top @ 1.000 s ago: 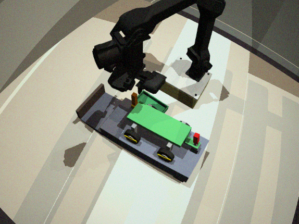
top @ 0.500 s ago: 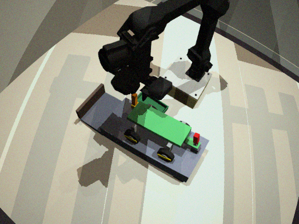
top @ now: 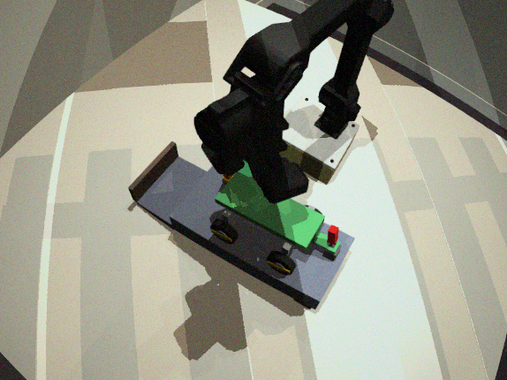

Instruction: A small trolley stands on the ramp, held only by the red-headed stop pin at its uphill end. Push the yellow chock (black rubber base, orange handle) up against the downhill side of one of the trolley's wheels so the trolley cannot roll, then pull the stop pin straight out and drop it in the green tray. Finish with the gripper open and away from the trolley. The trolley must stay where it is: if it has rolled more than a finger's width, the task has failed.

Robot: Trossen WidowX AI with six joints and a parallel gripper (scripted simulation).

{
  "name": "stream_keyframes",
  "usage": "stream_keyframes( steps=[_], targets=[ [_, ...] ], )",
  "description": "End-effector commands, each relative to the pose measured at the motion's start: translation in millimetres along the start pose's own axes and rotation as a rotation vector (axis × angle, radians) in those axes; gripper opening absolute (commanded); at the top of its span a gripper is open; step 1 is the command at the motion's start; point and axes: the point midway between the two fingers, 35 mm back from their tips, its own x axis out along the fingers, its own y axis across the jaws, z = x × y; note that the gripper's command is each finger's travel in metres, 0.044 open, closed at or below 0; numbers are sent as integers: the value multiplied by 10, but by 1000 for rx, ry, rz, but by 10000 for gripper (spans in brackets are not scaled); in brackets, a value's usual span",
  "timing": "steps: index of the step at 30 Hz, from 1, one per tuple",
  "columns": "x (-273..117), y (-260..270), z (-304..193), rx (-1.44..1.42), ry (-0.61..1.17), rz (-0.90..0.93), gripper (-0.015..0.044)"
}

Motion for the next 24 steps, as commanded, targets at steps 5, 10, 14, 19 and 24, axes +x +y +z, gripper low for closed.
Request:
stream_keyframes(
  steps=[5, 10, 14, 19, 24],
  targets=[
    [17, 365, -185, 305, 43, 21, 190],
    [24, 566, -317, 487, 70, 22, 190],
    [28, 720, -433, 633, 94, 18, 190],
    [30, 903, -592, 815, 125, 6, 190],
    [30, 1052, -741, 973, 151, -11, 190]
  ],
)
